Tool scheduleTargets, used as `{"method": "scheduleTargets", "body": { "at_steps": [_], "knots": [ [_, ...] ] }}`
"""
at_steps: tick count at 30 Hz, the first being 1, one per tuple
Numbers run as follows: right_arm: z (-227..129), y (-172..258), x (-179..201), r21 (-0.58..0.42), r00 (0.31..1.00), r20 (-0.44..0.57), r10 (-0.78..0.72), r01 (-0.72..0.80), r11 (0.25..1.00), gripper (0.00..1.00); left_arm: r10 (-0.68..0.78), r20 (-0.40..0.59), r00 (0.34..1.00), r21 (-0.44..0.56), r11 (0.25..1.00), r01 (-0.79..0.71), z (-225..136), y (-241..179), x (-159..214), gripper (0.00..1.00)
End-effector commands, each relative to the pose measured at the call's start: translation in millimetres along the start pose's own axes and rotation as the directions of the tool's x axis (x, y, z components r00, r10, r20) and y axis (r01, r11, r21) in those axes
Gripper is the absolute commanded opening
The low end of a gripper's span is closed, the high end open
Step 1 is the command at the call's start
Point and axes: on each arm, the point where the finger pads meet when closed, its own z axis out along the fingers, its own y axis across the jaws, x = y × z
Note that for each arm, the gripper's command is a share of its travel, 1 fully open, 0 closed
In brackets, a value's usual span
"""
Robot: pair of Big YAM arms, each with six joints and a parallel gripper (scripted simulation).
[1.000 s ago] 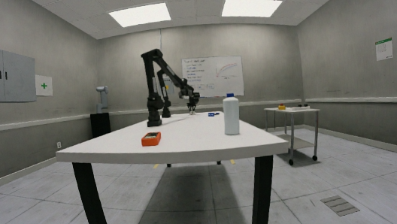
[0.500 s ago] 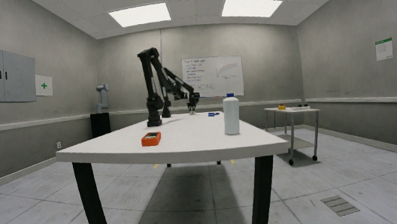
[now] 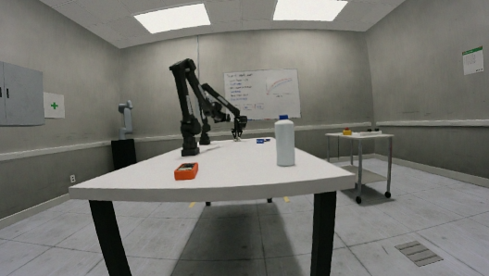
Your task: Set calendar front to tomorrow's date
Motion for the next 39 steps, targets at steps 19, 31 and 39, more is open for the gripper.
{"method": "scheduleTargets", "body": {
  "at_steps": [19, 31, 39],
  "knots": [
    [6.3, -4.0, -30.0, 0.009, 0.997, 0.074, 0.019, -0.019, 1.000, 1.00, 0.017, 0.048, 0.999, -0.076, 0.997, -0.013, -30.5, 24.3, -13.9, 0.25],
    [6.3, -4.0, -30.0, 0.009, 0.997, 0.074, 0.019, -0.019, 1.000, 1.00, 0.017, 0.049, 0.999, -0.079, 0.997, -0.013, -69.5, 21.7, -12.5, 0.25],
    [6.3, -4.0, -30.0, 0.009, 0.997, 0.074, 0.019, -0.019, 1.000, 1.00, 0.025, 0.049, 0.999, -0.077, 0.997, -0.021, -85.4, 19.5, -20.0, 0.25]
  ]
}}
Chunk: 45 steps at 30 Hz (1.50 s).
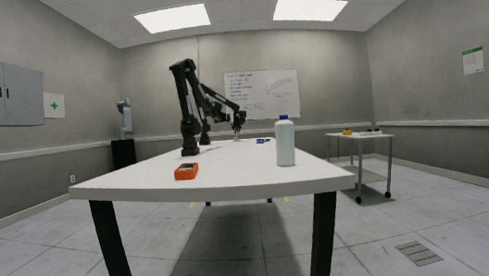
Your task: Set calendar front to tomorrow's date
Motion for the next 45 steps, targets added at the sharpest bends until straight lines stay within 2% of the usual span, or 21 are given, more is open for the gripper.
{"method": "scheduleTargets", "body": {
  "at_steps": [1, 5, 7, 12, 14, 17, 20, 22, 27, 36, 39, 45],
  "knots": [
    [6.4, -3.1, -29.6, 0.008, 0.997, 0.073, 0.017, -0.018, 1.000, 1.00, 0.022, 0.041, 0.999, -0.061, 0.998, -0.019, -35.9, 22.9, -28.1, 0.25],
    [6.4, -8.0, -26.6, 0.035, 0.997, 0.062, 0.042, -0.044, 0.998, 1.00, 0.072, 0.036, 0.997, -0.061, 0.996, -0.070, -18.3, 24.9, -65.5, 0.25],
    [6.4, -8.0, -26.6, 0.035, 0.997, 0.062, 0.042, -0.044, 0.998, 1.00, 0.072, 0.036, 0.997, -0.061, 0.996, -0.070, -18.3, 24.9, -65.5, 0.25],
    [10.0, -24.0, -30.2, 0.126, 0.996, 0.052, 0.066, -0.072, 0.989, 1.00, 0.164, 0.027, 0.986, -0.057, 0.985, -0.162, 3.8, 21.8, -113.9, 0.25],
    [11.6, -31.9, -19.7, 0.174, 0.997, 0.028, 0.078, -0.082, 0.981, 1.00, 0.195, 0.024, 0.980, -0.056, 0.980, -0.194, 12.5, 20.5, -130.5, 0.25],
    [10.0, -40.0, -16.6, 0.222, 0.996, 0.021, 0.091, -0.093, 0.971, 1.00, 0.220, 0.022, 0.975, -0.054, 0.974, -0.219, 20.8, 19.4, -144.0, 0.25],
    [8.8, -44.8, -14.9, 0.250, 0.995, 0.019, 0.099, -0.100, 0.963, 1.00, 0.228, 0.020, 0.973, -0.053, 0.972, -0.227, 25.0, 19.0, -148.0, 0.25],
    [8.1, -47.5, -14.0, 0.266, 0.995, 0.018, 0.103, -0.104, 0.958, 1.00, 0.228, 0.007, 0.974, -0.031, 0.973, -0.228, 35.0, 12.7, -137.8, 0.25],
    [6.5, -47.9, -17.8, 0.268, 0.994, 0.027, 0.103, -0.107, 0.958, 1.00, 0.224, 0.017, 0.974, -0.046, 0.974, -0.223, 23.7, 17.3, -127.1, 0.25],
    [6.5, -47.9, -18.6, 0.267, 0.994, 0.030, 0.103, -0.108, 0.958, 1.00, 0.219, 0.019, 0.976, -0.049, 0.975, -0.218, 41.2, 33.9, -155.5, 0.25],
    [6.5, -47.9, -18.6, 0.268, 0.994, 0.029, 0.101, -0.105, 0.958, 1.00, 0.228, 0.008, 0.974, -0.030, 0.973, -0.227, 56.0, 20.7, -150.6, 0.25],
    [6.5, -47.9, -18.6, 0.268, 0.994, 0.029, 0.101, -0.105, 0.958, 1.00, 0.228, 0.015, 0.974, -0.041, 0.973, -0.227, 50.4, 6.6, -139.0, 0.25]
  ]
}}
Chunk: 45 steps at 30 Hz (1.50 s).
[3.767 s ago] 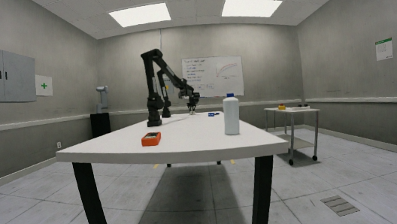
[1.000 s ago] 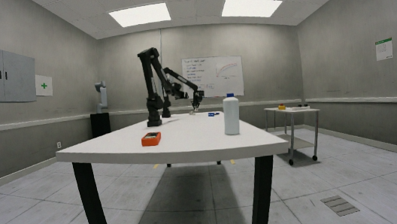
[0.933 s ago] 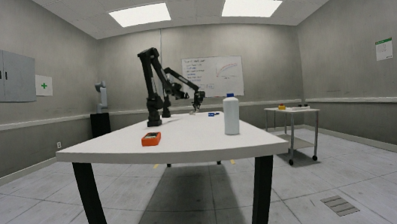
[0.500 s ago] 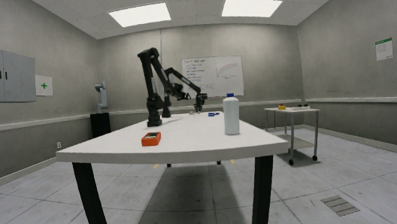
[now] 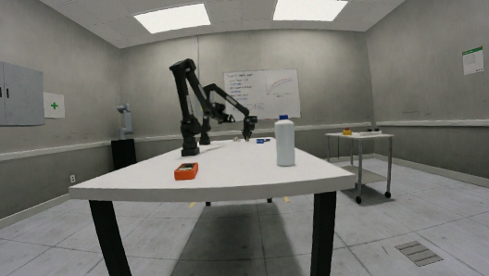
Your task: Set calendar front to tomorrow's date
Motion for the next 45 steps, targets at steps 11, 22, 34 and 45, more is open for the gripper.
{"method": "scheduleTargets", "body": {
  "at_steps": [11, 22, 34, 45],
  "knots": [
    [10.1, 4.3, -33.1, 0.003, 0.998, 0.056, 0.029, -0.030, 1.000, 1.00, -0.002, 0.050, 0.999, -0.080, 0.997, 0.006, -30.1, 8.5, -18.6, 0.55],
    [10.1, 4.3, -33.1, 0.003, 0.998, 0.056, 0.029, -0.030, 1.000, 1.00, -0.001, 0.067, 0.998, -0.107, 0.994, 0.008, -72.6, 15.4, -20.5, 0.89],
    [10.1, 4.3, -33.1, 0.003, 0.998, 0.056, 0.029, -0.030, 1.000, 1.00, -0.007, 0.018, 1.000, -0.028, 1.000, 0.008, -66.3, 9.5, -3.5, 1.00],
    [24.5, -20.5, -26.2, -0.045, 0.999, 0.027, -0.041, 0.042, 0.998, 1.00, -0.004, 0.025, 1.000, -0.040, 0.999, 0.005, -71.2, 10.3, -3.3, 1.00]
  ]
}}
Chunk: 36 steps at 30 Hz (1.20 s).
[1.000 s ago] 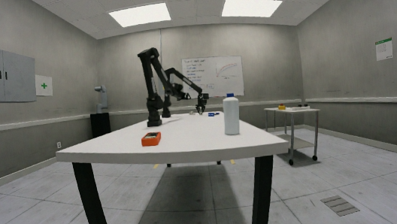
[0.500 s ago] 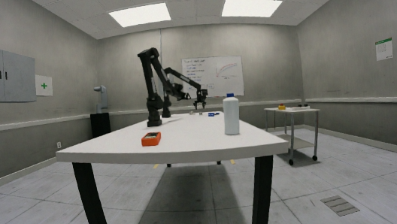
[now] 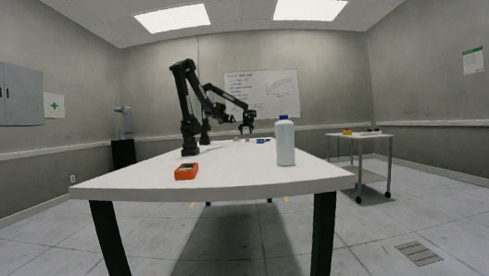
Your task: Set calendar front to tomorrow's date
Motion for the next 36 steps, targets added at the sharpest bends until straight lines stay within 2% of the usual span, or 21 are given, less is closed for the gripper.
{"method": "scheduleTargets", "body": {
  "at_steps": [1, 16, 32, 34, 36],
  "knots": [
    [21.7, -20.1, -26.9, -0.010, 0.999, 0.030, -0.038, 0.039, 0.999, 1.00, -0.008, 0.023, 1.000, -0.036, 0.999, 0.009, -19.4, 18.9, -2.4, 1.00],
    [33.0, -62.1, -21.0, -0.177, 0.995, 0.021, -0.093, 0.095, 0.980, 1.00, -0.008, 0.023, 1.000, -0.036, 0.999, 0.009, -19.4, 18.9, -2.4, 1.00],
    [25.1, -108.1, -16.0, -0.337, 0.990, 0.058, -0.128, 0.140, 0.931, 1.00, -0.008, 0.023, 1.000, -0.036, 0.999, 0.009, -19.4, 18.9, -2.4, 1.00],
    [23.0, -113.3, -14.6, -0.354, 0.989, 0.063, -0.130, 0.144, 0.924, 1.00, 0.052, 0.018, 0.998, -0.039, 0.998, -0.052, -18.9, 15.6, -7.6, 1.00],
    [23.0, -113.3, -14.6, -0.354, 0.989, 0.063, -0.130, 0.144, 0.924, 1.00, 0.052, 0.018, 0.998, -0.039, 0.998, -0.052, -18.9, 15.6, -7.6, 1.00]
  ]
}}
